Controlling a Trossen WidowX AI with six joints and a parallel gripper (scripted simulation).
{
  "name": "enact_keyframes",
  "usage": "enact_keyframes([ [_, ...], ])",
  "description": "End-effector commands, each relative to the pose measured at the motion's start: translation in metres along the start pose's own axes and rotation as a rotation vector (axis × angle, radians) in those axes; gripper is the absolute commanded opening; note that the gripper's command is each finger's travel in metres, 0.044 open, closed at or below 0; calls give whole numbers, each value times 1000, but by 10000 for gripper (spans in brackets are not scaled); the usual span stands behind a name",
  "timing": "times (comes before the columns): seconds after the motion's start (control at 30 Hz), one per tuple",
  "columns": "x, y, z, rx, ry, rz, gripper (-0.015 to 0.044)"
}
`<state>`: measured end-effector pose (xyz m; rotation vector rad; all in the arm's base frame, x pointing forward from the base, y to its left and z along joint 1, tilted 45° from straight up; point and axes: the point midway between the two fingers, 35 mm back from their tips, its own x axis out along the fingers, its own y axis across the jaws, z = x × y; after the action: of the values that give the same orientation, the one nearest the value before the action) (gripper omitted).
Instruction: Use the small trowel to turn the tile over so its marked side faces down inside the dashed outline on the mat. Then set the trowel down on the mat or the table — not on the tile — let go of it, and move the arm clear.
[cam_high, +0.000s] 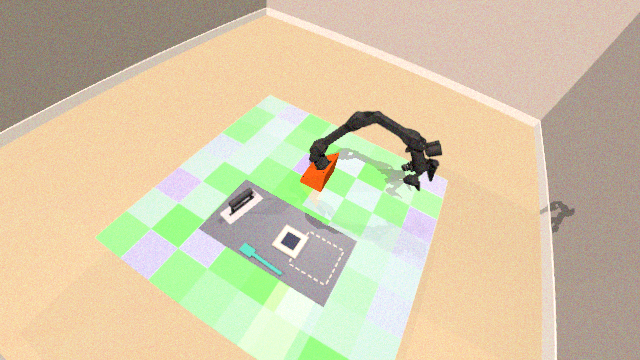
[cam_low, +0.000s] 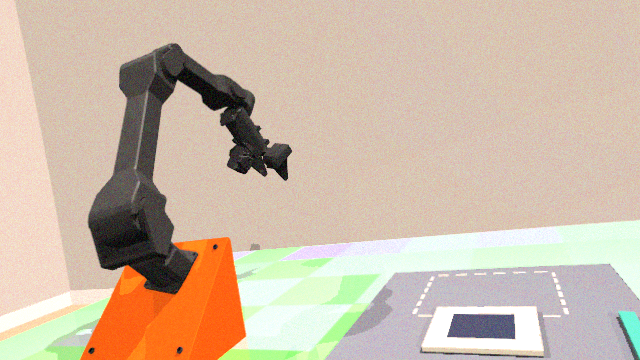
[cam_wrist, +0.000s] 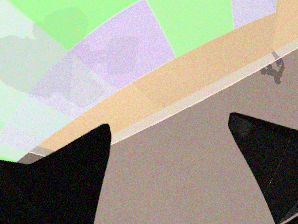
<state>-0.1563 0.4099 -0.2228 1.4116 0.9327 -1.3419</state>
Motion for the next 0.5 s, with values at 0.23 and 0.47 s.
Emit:
enact_keyframes([
  [0.23, 0, 0, 0, 0, 0, -1, 190],
  [0.47, 0, 0, 0, 0, 0, -1, 100],
])
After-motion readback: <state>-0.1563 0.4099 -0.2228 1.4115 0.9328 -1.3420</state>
